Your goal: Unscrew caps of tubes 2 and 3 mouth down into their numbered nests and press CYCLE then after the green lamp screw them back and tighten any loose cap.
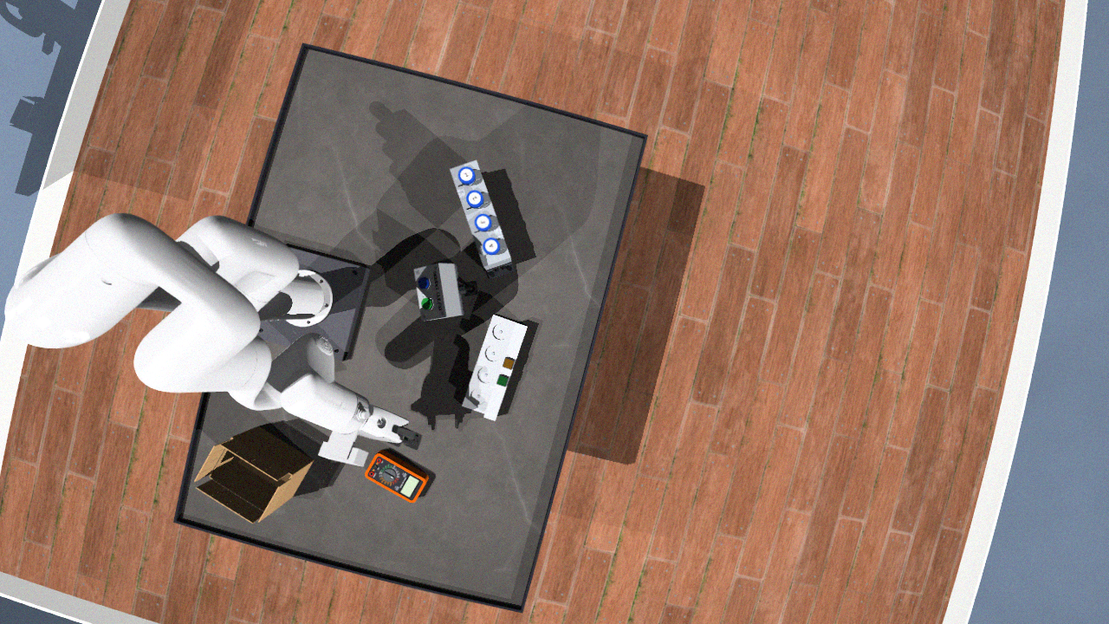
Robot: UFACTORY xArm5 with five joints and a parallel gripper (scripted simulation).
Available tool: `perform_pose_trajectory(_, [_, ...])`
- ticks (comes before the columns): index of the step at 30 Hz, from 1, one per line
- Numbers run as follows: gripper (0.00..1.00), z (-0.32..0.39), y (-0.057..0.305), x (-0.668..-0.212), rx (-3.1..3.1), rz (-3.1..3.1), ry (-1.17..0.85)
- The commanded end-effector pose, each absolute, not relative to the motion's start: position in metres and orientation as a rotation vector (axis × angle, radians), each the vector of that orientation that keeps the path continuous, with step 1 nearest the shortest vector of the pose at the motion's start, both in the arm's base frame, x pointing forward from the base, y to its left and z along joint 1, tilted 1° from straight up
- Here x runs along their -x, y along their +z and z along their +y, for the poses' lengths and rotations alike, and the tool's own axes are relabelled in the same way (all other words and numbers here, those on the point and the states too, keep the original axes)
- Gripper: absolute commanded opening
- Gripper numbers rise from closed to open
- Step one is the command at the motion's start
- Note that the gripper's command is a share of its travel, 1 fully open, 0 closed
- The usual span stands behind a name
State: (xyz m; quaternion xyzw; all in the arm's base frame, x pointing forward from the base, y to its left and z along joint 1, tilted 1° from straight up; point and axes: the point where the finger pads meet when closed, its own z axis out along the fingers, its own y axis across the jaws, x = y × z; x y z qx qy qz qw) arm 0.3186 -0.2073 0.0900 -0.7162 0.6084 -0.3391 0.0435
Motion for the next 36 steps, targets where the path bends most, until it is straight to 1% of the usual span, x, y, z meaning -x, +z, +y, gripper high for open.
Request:
perform_pose_trajectory(1, [0.46,-0.208,0.091,-0.319,2.189,1.859,-1.040])
perform_pose_trajectory(24, [0.46,-0.208,0.091,-0.319,2.189,1.859,-1.040])
perform_pose_trajectory(30, [0.46,-0.198,0.093,-0.346,2.353,1.729,-0.950])
perform_pose_trajectory(36, [0.46,-0.188,0.096,-0.362,2.465,1.626,-0.880])
